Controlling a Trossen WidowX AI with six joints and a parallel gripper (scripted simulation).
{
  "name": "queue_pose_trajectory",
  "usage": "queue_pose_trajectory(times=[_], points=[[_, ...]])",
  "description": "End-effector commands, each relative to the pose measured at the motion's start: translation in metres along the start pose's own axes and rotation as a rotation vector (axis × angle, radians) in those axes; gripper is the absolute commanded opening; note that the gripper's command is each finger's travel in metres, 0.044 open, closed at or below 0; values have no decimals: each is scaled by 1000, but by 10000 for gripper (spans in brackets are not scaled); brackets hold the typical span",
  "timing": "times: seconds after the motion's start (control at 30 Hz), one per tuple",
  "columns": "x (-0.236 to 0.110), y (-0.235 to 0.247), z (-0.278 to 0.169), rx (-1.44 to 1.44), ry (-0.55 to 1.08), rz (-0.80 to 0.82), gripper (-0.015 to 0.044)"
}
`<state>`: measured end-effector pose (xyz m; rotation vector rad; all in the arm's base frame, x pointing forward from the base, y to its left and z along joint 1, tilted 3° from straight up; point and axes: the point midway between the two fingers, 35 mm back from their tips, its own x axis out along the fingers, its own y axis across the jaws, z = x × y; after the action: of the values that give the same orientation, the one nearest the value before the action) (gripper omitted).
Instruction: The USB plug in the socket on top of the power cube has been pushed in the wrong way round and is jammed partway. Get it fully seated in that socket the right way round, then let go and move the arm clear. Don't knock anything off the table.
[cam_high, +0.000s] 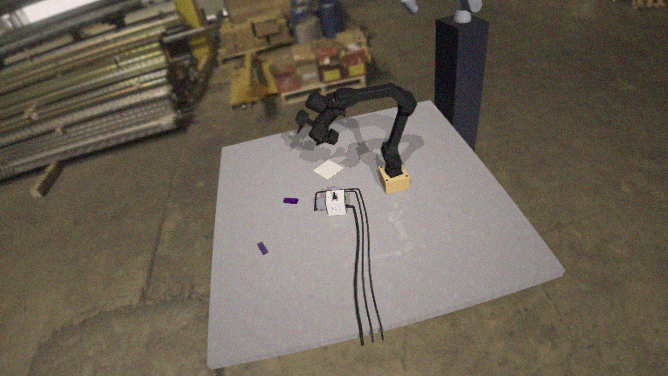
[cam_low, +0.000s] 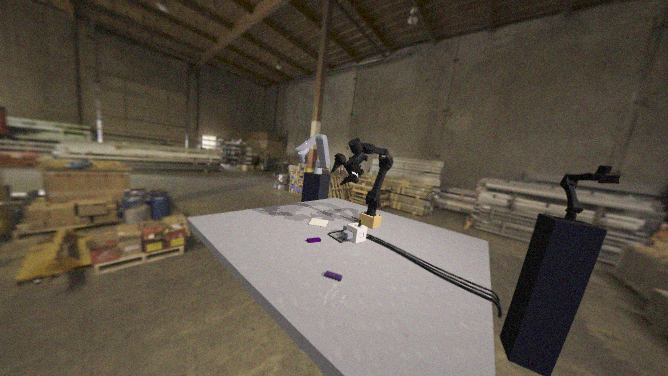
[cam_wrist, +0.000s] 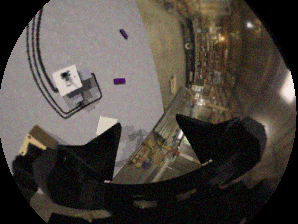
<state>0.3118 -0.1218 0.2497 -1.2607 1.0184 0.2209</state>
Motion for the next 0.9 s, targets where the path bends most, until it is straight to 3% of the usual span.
queue_pose_trajectory(times=[0.0,0.2,0.27,0.87], points=[[31,50,50,-40,-101,250,440],[48,147,114,-112,-153,687,440],[47,163,121,-123,-147,756,440],[53,166,127,-123,-147,759,440]])
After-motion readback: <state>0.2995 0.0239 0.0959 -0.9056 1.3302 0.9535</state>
